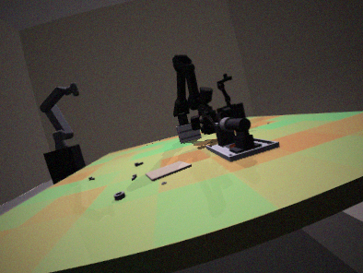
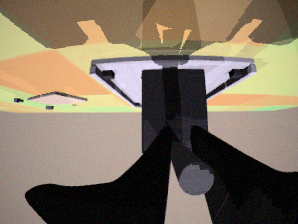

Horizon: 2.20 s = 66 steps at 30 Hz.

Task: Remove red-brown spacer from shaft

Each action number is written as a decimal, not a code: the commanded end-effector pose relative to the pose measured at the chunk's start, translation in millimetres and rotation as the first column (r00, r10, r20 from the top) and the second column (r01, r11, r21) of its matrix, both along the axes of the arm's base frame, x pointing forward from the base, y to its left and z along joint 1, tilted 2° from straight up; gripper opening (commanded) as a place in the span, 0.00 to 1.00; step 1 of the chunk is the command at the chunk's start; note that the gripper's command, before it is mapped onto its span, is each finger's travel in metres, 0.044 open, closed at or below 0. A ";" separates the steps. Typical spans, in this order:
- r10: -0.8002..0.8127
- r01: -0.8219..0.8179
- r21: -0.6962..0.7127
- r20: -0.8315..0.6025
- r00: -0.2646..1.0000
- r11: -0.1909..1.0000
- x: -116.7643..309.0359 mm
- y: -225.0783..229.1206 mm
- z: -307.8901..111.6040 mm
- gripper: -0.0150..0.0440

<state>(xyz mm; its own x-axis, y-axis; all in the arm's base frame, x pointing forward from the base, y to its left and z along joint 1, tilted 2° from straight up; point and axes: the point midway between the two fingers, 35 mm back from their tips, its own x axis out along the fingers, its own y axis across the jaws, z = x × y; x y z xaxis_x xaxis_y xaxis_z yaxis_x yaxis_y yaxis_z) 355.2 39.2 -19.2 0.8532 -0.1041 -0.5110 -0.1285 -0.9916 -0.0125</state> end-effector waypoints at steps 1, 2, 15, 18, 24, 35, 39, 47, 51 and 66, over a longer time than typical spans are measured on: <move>0.000 0.000 -0.002 0.001 1.000 1.000 2.2 -0.7 0.2 0.25; 0.000 0.000 -0.002 0.001 1.000 1.000 2.6 -0.8 0.2 0.25; 0.000 0.000 -0.002 0.001 1.000 1.000 6.7 -1.3 0.3 0.25; 0.000 0.000 -0.002 0.001 1.000 1.000 7.7 -1.5 0.3 0.25; 0.000 0.000 -0.002 0.001 1.000 1.000 9.6 -1.7 0.3 0.25; 0.000 0.000 -0.002 0.002 1.000 1.000 13.1 -2.2 0.4 0.25; 0.000 0.000 -0.002 0.002 1.000 1.000 14.4 -2.3 0.4 0.25; 0.000 0.000 -0.002 0.002 1.000 1.000 17.0 -2.7 0.4 0.25; 0.000 0.000 -0.002 0.002 1.000 1.000 18.3 -2.8 0.4 0.25; 0.000 0.000 -0.002 0.002 1.000 1.000 23.1 -3.5 0.5 0.25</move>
<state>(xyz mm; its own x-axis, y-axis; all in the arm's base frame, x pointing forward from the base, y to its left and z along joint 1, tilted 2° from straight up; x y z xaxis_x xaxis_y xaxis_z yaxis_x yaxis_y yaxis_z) 376.2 36.5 -18.9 0.8539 -0.1044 -0.5098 -0.1288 -0.9916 -0.0127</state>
